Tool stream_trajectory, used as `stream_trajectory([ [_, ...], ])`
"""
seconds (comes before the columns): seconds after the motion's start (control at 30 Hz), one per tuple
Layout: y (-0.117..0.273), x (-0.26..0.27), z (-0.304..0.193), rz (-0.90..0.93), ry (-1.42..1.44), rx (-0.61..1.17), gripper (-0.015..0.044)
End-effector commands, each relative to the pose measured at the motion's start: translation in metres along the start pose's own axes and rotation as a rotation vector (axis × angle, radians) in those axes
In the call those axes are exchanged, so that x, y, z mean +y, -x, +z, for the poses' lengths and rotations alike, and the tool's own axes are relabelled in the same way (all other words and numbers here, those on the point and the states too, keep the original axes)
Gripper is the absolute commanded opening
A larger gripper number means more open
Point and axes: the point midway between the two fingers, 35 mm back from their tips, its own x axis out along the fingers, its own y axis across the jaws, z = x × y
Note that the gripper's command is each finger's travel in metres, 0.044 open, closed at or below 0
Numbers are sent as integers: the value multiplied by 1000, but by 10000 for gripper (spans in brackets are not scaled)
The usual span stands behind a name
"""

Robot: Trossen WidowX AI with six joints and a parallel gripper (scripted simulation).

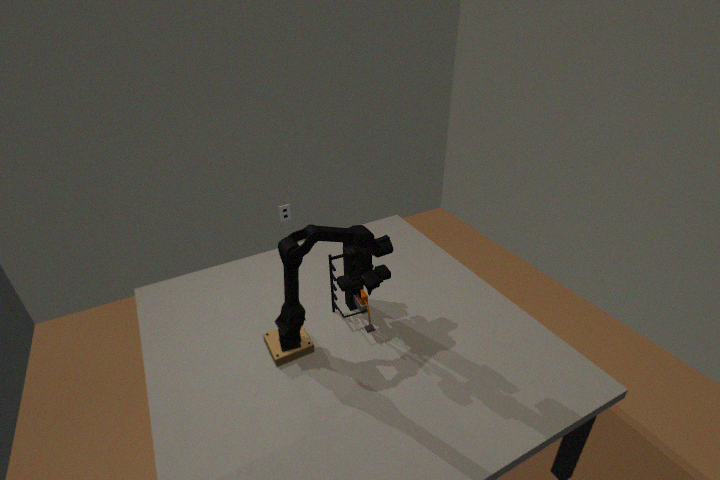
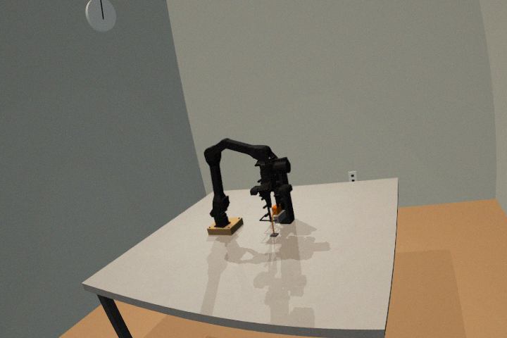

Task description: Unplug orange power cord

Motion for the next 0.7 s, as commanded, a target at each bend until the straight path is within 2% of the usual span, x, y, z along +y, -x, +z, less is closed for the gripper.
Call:
stream_trajectory([
  [0.0,0,-1,-6,-4,-3,7,160],
  [0.57,-12,-1,-9,-4,-3,7,160],
  [0.67,-10,-1,-8,0,1,2,81],
])
